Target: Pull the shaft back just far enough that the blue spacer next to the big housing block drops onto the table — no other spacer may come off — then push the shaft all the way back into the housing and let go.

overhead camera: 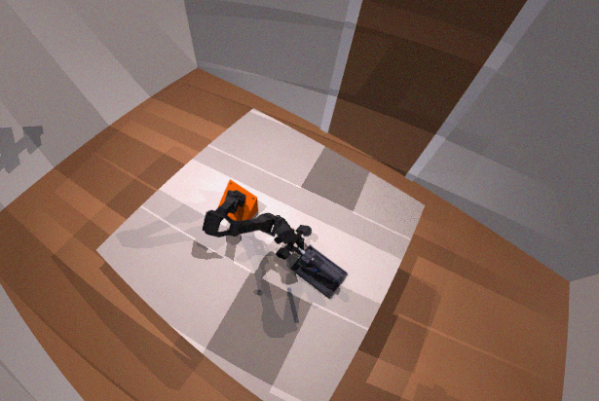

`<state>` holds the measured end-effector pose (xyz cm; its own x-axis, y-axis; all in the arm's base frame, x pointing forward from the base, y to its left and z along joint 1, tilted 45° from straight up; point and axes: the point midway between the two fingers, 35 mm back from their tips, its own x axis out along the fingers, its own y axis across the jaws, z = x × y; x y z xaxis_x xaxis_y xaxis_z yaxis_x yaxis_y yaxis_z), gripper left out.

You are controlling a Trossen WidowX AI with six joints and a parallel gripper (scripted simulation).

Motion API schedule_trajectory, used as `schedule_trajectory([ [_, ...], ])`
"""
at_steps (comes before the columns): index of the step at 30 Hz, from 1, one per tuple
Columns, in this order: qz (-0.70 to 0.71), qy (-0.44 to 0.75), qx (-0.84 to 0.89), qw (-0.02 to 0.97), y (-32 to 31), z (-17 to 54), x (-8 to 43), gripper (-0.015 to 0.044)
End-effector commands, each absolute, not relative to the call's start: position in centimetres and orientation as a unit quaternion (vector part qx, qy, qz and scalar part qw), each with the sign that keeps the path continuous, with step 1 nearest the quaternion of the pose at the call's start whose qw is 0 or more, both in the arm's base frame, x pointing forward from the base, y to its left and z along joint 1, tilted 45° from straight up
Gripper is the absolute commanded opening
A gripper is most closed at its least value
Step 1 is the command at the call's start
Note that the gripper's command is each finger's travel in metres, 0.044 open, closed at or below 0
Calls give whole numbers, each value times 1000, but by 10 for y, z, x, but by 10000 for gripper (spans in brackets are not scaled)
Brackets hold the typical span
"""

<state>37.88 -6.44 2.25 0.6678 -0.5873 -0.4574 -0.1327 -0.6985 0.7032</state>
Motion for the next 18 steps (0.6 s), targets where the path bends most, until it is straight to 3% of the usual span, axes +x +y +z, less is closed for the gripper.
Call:
schedule_trajectory([
  [1,-347,-211,853,327,-64,24,380,0],
  [18,-347,-211,853,327,-64,24,382,0],
])
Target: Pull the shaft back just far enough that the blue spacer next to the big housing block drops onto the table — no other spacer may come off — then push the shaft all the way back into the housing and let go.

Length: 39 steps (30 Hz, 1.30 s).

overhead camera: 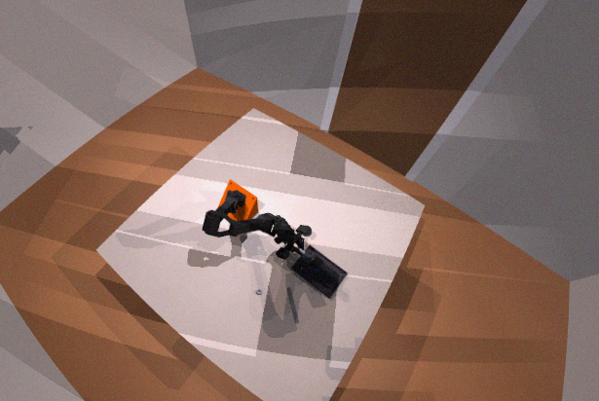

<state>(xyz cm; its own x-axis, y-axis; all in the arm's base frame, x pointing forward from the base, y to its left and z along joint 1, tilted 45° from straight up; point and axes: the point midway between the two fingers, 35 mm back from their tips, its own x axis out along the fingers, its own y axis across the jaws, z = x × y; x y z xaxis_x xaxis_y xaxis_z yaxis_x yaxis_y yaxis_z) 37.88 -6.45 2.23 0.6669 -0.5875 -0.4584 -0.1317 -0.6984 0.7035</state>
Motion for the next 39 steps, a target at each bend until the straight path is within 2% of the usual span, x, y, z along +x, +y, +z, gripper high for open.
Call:
schedule_trajectory([
  [1,-347,-211,853,327,-64,24,382,0],
  [29,-347,-211,853,327,-64,25,384,0],
  [39,-351,-211,852,326,-65,22,380,263],
])
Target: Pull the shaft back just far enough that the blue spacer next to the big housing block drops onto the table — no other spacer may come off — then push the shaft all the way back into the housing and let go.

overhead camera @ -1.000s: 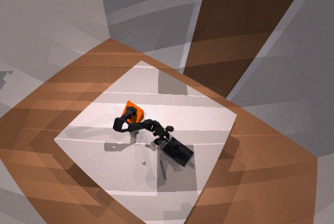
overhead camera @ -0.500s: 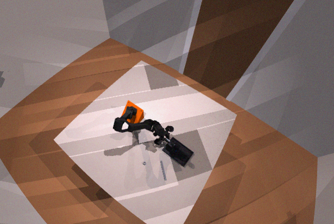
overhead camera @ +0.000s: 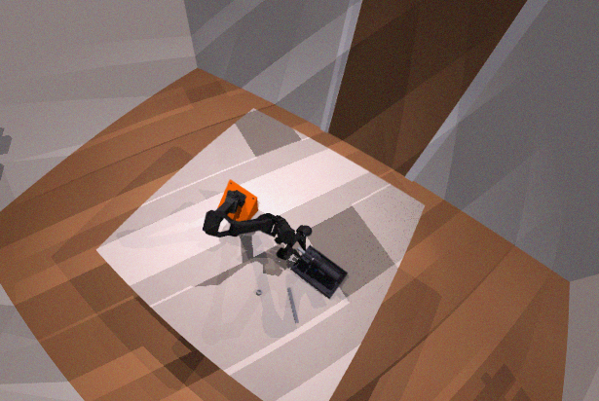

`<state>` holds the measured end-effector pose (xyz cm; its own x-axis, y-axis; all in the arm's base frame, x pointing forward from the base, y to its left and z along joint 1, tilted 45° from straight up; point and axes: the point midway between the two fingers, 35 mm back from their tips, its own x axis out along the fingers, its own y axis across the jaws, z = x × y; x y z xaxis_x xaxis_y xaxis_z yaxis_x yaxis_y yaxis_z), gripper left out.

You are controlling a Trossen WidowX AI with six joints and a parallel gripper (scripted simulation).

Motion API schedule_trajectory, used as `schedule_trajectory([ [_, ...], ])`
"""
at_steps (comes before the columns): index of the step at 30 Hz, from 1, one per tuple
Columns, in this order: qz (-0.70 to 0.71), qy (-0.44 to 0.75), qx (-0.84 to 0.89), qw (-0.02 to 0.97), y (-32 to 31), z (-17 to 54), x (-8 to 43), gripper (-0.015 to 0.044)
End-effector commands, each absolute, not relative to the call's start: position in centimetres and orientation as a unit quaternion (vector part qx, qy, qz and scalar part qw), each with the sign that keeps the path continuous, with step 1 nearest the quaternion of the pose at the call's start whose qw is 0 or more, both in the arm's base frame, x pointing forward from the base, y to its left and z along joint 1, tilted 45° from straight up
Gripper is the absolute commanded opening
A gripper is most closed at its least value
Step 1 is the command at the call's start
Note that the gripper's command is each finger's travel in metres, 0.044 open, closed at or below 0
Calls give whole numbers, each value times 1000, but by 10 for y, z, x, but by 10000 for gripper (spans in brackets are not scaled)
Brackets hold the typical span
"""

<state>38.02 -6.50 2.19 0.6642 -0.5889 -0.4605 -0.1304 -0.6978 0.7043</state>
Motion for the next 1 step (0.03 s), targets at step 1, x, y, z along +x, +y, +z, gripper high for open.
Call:
schedule_trajectory([
  [1,-351,-211,852,326,-65,22,380,289],
])
